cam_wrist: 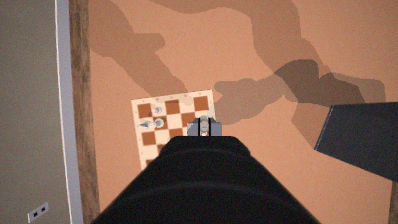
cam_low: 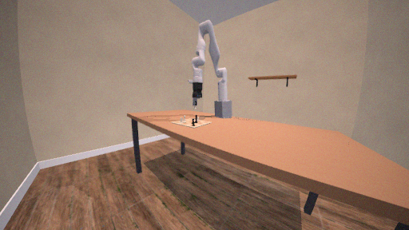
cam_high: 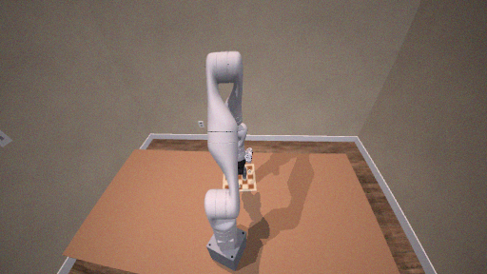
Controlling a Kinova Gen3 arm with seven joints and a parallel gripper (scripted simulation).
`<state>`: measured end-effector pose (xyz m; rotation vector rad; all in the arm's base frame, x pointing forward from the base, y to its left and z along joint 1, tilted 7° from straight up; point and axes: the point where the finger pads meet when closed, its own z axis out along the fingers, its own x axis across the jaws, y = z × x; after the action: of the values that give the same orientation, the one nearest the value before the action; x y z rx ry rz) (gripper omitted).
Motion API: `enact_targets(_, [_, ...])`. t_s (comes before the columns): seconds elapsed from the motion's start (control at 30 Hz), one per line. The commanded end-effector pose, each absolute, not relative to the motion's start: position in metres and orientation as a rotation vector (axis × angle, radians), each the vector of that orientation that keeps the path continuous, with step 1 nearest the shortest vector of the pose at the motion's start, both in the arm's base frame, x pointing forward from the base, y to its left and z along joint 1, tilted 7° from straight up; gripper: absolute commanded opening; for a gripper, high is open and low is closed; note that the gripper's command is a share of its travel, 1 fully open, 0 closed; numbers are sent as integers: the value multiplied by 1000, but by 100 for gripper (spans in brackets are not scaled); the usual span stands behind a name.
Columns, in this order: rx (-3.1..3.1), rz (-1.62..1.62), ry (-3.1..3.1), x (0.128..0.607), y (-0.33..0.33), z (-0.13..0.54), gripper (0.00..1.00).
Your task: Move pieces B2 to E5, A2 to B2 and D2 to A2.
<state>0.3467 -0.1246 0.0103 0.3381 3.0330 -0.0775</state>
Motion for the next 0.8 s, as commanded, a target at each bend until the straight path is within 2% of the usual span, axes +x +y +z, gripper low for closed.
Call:
enact_targets(0.0, [334,-77,3018,351,-124,18,0])
enact_targets(0.3, [332,-77,3018,352,-124,18,0])
enact_targets(0.57, [172,-91,3034,382,-126,22,0])
enact_targets(0.77, [159,-93,3035,384,-127,23,0])
